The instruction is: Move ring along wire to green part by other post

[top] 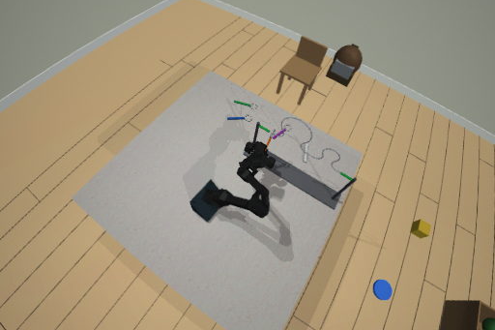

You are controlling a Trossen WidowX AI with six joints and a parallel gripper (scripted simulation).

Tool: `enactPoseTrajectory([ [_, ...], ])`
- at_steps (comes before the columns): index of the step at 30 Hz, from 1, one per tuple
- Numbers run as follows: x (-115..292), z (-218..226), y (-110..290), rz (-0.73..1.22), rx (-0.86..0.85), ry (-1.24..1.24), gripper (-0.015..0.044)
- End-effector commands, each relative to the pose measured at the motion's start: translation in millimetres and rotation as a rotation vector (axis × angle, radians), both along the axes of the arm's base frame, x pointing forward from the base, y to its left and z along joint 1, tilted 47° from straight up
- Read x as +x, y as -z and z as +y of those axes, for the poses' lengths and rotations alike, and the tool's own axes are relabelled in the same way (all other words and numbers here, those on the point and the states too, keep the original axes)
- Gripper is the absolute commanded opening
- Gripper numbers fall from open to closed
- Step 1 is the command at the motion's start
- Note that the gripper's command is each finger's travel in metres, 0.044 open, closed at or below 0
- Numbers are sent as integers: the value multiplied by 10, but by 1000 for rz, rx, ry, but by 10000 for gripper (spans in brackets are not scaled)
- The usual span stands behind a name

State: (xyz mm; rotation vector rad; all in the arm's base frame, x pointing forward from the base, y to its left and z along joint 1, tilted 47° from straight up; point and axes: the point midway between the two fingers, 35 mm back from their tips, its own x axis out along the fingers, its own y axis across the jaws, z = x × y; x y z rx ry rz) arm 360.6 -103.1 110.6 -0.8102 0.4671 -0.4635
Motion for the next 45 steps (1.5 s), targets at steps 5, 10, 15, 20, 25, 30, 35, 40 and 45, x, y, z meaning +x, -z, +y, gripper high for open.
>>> enactPoseTrajectory([
  [5, 10, 70, 67, -6, 14, 1, -150],
  [10, 16, 106, 105, -7, 16, 1, -150],
  [15, 22, 141, 142, -7, 17, 1, -150],
  [20, 27, 175, 179, -7, 17, 1, -150],
  [25, 33, 210, 216, -7, 17, 0, -150],
  [30, 39, 244, 252, -8, 17, 0, -150],
  [35, 41, 257, 278, -8, 17, 0, -150],
  [40, 31, 216, 321, -8, 17, 0, -150],
  [45, 16, 161, 377, -8, 17, 0, -150],
])
